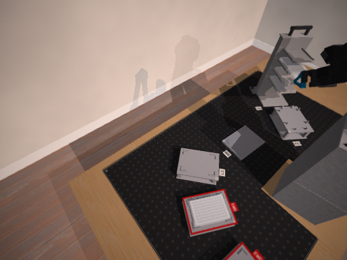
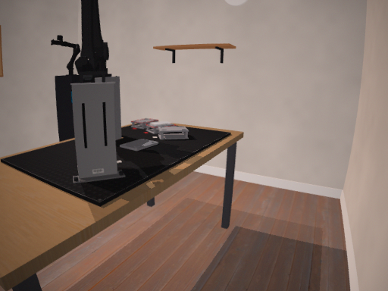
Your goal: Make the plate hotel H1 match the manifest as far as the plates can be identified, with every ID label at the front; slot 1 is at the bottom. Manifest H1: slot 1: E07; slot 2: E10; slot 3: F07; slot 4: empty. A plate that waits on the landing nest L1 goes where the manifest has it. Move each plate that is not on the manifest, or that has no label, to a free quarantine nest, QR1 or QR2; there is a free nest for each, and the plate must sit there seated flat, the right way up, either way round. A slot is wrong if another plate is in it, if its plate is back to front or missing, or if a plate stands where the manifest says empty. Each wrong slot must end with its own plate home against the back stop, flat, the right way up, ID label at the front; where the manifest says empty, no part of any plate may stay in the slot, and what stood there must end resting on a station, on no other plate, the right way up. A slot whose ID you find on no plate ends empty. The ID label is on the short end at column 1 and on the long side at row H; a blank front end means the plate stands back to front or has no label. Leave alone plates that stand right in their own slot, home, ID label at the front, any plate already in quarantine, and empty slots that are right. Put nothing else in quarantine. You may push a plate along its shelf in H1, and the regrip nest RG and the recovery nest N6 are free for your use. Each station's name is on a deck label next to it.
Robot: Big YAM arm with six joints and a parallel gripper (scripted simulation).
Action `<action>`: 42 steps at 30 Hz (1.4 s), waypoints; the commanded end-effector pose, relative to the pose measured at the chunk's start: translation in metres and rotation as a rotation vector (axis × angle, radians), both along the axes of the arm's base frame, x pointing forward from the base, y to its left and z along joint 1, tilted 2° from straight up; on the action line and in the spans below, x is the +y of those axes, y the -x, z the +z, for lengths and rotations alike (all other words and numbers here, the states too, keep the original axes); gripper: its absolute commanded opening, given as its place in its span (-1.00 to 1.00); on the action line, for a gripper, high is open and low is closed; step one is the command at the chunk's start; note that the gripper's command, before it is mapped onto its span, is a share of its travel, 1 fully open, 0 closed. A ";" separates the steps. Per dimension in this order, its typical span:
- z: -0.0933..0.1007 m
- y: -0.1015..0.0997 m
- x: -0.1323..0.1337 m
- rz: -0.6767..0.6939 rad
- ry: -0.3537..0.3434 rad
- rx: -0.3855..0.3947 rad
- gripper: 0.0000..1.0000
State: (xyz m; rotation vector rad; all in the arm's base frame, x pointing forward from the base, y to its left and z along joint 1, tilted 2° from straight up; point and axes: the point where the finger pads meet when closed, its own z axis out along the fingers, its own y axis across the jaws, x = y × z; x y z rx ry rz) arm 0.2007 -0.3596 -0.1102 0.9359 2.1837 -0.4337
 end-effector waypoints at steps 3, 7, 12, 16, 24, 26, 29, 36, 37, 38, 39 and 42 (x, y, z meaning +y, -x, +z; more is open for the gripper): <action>0.013 -0.017 -0.015 0.005 0.030 -0.022 1.00; 0.013 -0.020 -0.019 0.005 0.028 -0.022 1.00; 0.013 -0.023 -0.022 0.005 0.029 -0.022 1.00; 0.014 -0.027 -0.026 0.005 0.029 -0.023 1.00; 0.012 -0.034 -0.033 0.005 0.025 -0.021 1.00; 0.011 -0.036 -0.034 0.005 0.023 -0.020 1.00; 0.011 -0.037 -0.035 0.005 0.022 -0.019 1.00; 0.006 -0.042 -0.040 0.005 0.012 -0.014 1.00; 0.005 -0.043 -0.041 0.005 0.010 -0.013 1.00; 0.004 -0.044 -0.041 0.005 0.009 -0.013 1.00; 0.003 -0.045 -0.042 0.005 0.007 -0.012 1.00; 0.003 -0.047 -0.045 0.005 0.007 -0.012 1.00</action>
